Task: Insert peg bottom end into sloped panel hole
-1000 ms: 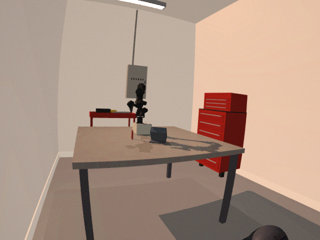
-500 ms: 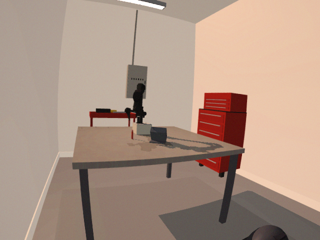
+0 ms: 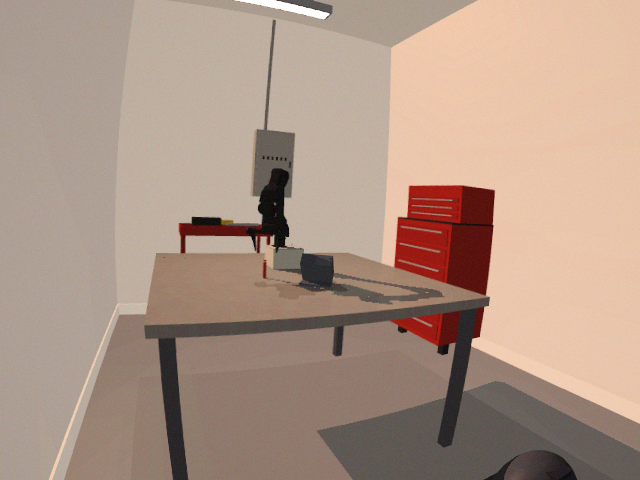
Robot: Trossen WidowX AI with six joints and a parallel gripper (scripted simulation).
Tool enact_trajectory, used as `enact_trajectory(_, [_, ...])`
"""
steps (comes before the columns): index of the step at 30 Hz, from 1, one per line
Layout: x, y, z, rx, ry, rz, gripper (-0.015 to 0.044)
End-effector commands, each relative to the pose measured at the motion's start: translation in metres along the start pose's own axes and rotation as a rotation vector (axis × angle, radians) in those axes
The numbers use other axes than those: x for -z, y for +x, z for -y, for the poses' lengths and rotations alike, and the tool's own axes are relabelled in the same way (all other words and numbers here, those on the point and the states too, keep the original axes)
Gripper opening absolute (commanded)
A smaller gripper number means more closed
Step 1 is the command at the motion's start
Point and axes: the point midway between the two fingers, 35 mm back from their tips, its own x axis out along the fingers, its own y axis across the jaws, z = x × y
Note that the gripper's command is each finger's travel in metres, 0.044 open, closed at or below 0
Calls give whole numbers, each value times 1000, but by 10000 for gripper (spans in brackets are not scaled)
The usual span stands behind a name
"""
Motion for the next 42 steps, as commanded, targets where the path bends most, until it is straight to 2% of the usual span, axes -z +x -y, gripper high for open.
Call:
enact_trajectory(1, [5, 10, 2, -28, 54, -58, 440])
enact_trajectory(42, [11, 68, 1, -41, 84, -91, 440])
